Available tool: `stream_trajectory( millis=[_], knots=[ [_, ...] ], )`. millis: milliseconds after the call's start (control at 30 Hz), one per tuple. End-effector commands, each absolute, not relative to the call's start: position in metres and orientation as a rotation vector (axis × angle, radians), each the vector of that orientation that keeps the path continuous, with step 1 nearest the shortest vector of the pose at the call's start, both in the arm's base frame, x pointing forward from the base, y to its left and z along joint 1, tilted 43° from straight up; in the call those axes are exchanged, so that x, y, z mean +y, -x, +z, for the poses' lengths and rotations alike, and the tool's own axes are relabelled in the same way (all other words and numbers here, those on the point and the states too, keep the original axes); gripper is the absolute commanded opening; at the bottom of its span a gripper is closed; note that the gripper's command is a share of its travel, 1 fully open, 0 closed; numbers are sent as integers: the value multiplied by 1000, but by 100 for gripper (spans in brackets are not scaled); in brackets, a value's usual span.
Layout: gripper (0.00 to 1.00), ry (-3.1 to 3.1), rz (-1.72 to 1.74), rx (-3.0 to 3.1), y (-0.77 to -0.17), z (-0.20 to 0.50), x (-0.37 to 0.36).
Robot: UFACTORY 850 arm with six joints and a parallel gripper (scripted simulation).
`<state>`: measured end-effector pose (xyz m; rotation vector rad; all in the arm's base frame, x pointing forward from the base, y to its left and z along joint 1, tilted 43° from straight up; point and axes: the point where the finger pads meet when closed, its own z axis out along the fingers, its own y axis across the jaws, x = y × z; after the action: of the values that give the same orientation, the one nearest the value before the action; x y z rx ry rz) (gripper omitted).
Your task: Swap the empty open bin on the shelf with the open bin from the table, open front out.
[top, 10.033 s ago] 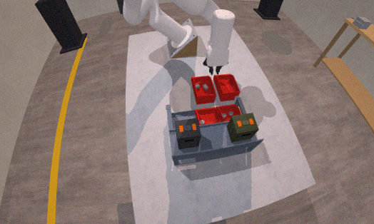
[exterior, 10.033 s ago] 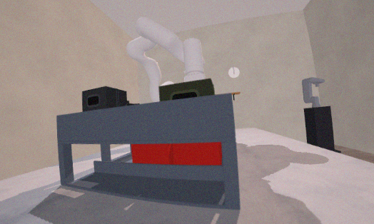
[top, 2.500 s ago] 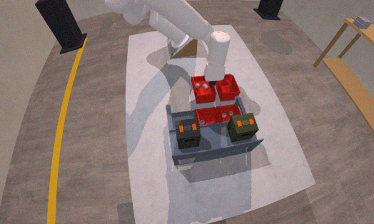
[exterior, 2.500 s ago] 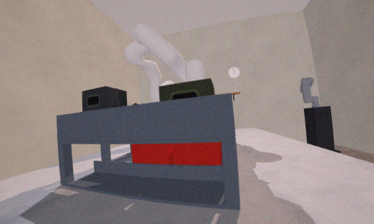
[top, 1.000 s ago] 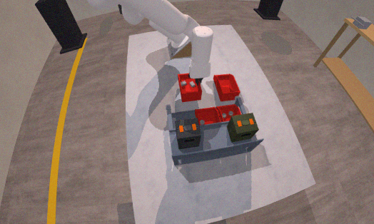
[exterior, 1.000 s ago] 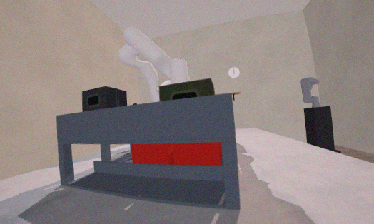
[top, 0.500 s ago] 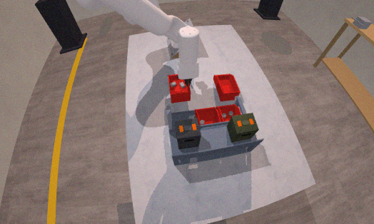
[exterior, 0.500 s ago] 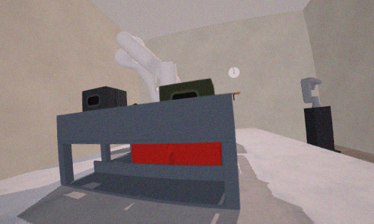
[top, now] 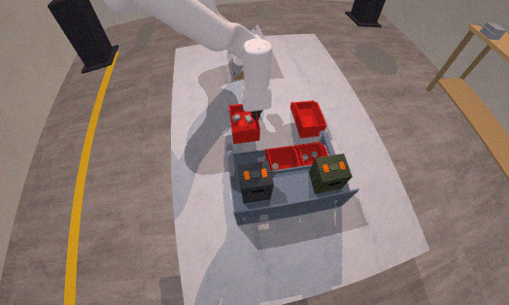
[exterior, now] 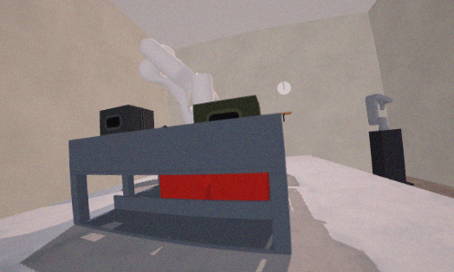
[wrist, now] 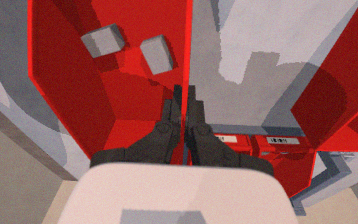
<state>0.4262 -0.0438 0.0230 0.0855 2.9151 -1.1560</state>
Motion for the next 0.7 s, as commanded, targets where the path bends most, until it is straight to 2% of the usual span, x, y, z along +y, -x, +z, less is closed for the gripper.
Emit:
stream_trajectory(
  millis=[0, 667],
  knots=[
    [0, -85, -1156, 2915, -438, 23, -44],
    [0, -89, -1158, 2920, -451, 24, -45]
  ],
)
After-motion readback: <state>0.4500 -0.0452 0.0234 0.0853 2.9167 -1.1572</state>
